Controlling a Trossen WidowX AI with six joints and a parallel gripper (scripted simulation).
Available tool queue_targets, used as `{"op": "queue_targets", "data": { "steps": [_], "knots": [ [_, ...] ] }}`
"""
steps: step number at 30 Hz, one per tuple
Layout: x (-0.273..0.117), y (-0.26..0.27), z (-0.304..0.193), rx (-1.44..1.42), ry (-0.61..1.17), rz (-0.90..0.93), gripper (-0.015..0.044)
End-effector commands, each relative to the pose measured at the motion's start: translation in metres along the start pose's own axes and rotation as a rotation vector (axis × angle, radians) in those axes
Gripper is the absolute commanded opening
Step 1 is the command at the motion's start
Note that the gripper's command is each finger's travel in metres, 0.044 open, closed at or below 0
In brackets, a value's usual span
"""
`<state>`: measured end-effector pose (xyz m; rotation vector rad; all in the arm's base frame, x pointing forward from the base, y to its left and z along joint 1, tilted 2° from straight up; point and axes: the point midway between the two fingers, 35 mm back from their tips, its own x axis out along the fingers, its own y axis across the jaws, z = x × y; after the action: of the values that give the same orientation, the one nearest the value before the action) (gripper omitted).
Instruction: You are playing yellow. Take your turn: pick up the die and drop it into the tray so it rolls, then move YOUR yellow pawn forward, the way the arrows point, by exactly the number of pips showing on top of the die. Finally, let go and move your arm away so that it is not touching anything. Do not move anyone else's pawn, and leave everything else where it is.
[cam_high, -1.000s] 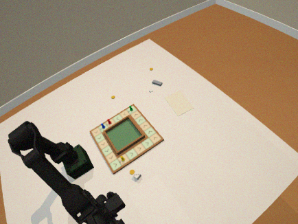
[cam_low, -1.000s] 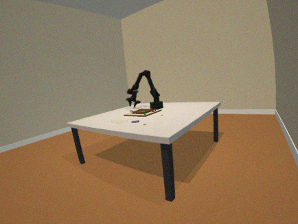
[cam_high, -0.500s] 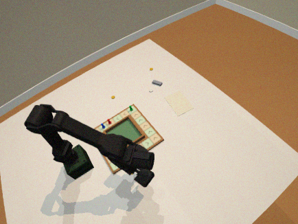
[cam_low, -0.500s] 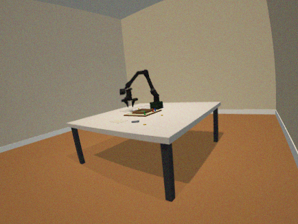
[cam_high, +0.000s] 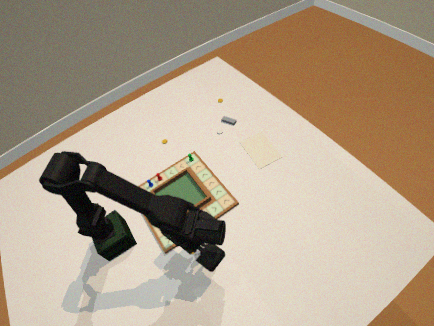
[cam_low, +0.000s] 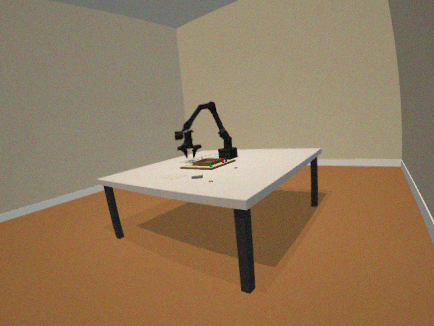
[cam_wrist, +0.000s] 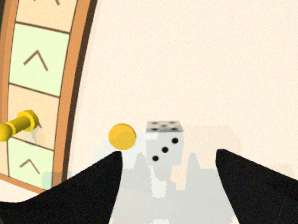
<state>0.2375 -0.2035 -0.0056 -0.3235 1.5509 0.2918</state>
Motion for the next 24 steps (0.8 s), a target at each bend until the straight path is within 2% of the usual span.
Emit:
{"op": "queue_targets", "data": {
  "steps": [1,16,22,24],
  "knots": [
    [0.009,0.001,-0.001,0.004,0.010,0.007,0.0275],
    [0.030,0.002,-0.002,0.004,0.010,0.007,0.0275],
    [0.030,0.002,-0.002,0.004,0.010,0.007,0.0118],
    [0.030,0.002,-0.002,0.004,0.010,0.007,0.0104]
  ]
}}
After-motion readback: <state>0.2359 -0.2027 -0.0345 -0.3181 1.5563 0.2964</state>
